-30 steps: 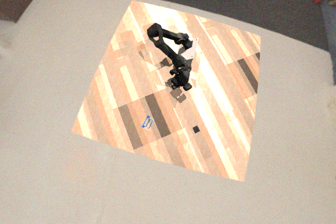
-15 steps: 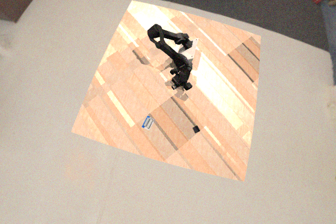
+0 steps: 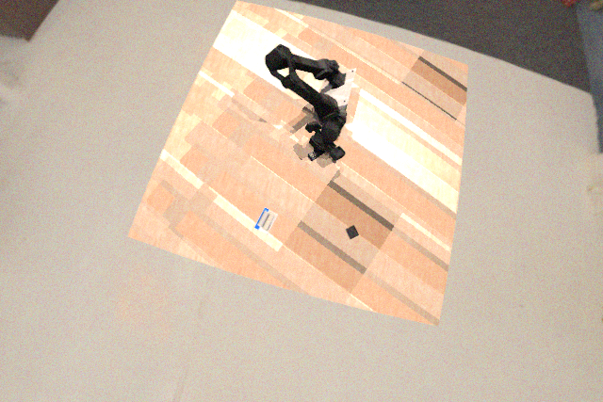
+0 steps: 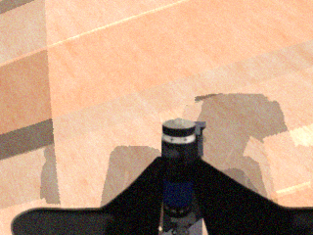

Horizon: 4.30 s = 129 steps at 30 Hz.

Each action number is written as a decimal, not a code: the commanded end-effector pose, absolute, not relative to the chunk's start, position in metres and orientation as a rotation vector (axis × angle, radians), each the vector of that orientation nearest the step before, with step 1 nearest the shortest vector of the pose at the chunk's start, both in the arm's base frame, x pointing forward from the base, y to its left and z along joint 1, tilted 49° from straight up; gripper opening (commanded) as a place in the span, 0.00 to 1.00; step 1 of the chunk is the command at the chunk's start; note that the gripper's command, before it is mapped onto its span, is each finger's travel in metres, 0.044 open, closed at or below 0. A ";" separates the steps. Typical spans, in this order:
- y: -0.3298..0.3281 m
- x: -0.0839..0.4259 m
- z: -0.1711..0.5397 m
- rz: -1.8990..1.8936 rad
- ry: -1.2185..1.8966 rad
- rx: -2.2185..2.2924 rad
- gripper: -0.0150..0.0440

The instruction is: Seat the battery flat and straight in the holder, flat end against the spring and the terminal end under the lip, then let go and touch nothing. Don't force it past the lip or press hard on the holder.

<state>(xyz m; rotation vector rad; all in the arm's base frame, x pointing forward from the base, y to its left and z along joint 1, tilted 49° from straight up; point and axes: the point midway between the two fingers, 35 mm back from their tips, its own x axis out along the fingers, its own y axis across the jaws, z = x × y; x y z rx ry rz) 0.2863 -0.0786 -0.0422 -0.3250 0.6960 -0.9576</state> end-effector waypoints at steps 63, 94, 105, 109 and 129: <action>-0.077 0.277 -0.060 -0.940 0.807 -0.242 0.36; -0.083 0.277 -0.059 -0.986 0.967 -0.134 0.36; -0.085 0.276 -0.057 -1.000 1.035 -0.087 0.36; -0.086 0.276 -0.056 -1.004 1.063 -0.067 0.36; -0.091 0.275 -0.052 -1.003 1.229 0.053 0.36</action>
